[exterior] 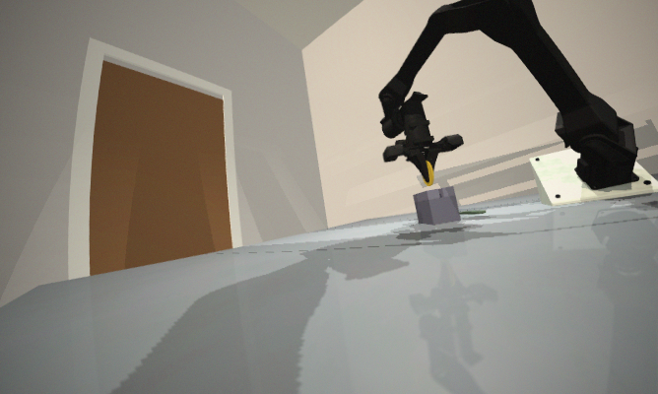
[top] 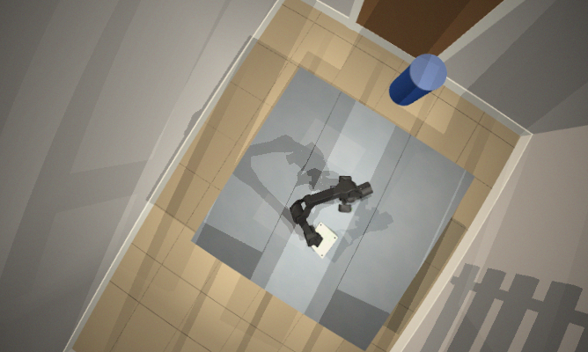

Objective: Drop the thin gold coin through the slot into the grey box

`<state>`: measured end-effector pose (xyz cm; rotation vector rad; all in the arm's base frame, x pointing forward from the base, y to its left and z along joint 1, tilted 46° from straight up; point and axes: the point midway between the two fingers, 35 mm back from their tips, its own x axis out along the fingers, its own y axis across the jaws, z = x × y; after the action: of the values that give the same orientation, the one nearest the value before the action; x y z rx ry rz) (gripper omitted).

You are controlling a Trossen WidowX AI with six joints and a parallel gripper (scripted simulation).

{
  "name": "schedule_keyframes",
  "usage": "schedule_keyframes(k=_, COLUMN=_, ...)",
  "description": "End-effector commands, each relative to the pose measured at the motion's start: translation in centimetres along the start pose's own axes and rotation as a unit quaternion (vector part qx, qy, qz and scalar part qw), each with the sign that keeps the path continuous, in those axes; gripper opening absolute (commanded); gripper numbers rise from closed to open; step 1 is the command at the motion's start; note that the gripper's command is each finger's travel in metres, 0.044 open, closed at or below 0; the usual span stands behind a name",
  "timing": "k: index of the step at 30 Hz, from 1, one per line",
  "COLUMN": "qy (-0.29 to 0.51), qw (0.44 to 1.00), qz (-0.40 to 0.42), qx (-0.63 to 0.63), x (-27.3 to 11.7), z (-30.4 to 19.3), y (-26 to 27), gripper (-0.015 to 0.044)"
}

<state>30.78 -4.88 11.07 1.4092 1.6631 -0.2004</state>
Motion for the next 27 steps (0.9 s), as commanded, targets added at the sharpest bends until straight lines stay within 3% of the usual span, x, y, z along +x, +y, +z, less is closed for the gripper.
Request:
schedule_keyframes(k=1, qy=0.001, qw=1.0, qz=0.001, qx=0.001, x=0.27, z=-0.06, y=0.02, gripper=0.0)
schedule_keyframes(k=22, qy=0.001, qw=1.0, qz=0.001, qx=0.001, x=1.19, z=-0.06, y=0.03, gripper=0.0)
schedule_keyframes(k=27, qy=0.0, qw=1.0, qz=0.0, qx=0.0, x=0.95, z=-0.01, y=0.01, gripper=0.0131)
